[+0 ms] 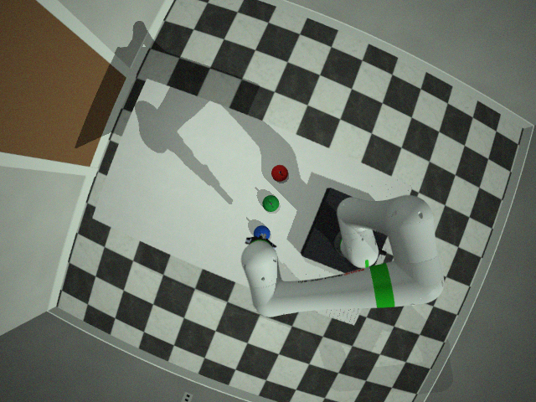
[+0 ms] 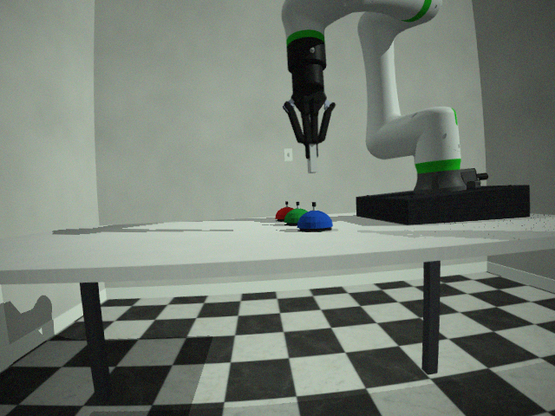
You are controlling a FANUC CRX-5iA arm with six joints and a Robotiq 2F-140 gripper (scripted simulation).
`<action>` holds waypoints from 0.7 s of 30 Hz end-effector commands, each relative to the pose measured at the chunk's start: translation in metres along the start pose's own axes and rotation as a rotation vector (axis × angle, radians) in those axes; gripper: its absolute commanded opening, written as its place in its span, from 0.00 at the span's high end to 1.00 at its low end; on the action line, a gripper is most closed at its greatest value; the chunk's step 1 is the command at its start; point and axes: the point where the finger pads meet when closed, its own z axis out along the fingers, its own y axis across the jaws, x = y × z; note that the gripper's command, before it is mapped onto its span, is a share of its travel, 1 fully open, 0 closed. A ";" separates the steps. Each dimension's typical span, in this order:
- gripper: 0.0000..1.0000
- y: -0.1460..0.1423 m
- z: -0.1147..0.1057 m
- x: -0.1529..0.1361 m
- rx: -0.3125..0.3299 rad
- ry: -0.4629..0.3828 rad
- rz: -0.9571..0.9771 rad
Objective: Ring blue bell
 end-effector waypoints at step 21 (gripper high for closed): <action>1.00 0.001 0.004 0.000 0.000 0.000 0.000</action>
